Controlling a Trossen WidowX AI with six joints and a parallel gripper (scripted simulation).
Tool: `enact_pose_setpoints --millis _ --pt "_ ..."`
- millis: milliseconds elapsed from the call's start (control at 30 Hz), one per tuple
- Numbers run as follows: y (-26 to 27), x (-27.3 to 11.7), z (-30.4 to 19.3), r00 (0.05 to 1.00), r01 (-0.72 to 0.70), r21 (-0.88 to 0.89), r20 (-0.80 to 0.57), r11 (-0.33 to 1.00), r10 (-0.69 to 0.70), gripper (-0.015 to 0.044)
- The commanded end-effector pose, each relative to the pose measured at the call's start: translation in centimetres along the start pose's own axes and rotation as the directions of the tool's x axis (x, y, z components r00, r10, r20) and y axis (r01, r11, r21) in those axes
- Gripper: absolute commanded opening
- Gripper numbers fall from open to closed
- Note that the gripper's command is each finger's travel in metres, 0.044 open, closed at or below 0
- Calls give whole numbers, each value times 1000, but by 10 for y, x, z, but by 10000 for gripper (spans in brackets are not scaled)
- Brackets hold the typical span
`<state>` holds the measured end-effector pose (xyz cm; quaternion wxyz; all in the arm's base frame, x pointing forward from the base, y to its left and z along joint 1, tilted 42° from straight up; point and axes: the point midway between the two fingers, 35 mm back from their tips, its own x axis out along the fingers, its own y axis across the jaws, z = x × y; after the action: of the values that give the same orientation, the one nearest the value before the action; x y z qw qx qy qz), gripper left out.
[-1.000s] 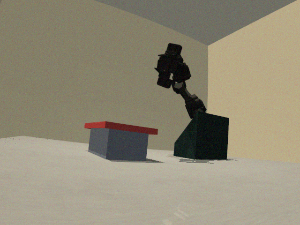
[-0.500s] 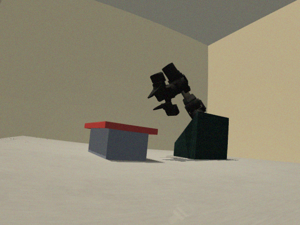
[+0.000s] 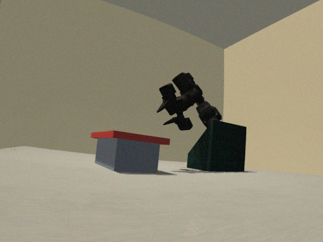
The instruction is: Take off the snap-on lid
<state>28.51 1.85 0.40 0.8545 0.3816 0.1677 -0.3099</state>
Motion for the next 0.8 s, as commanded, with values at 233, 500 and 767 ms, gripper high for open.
enact_pose_setpoints --millis 233,500,767 --pt "-38 21 3 1000 13 -17 2 1000 -13 235" --pt "-37 29 2 1000 14 -17 0 1000 -14 235" --pt "-35 41 2 1000 15 -17 0 1000 -15 235"
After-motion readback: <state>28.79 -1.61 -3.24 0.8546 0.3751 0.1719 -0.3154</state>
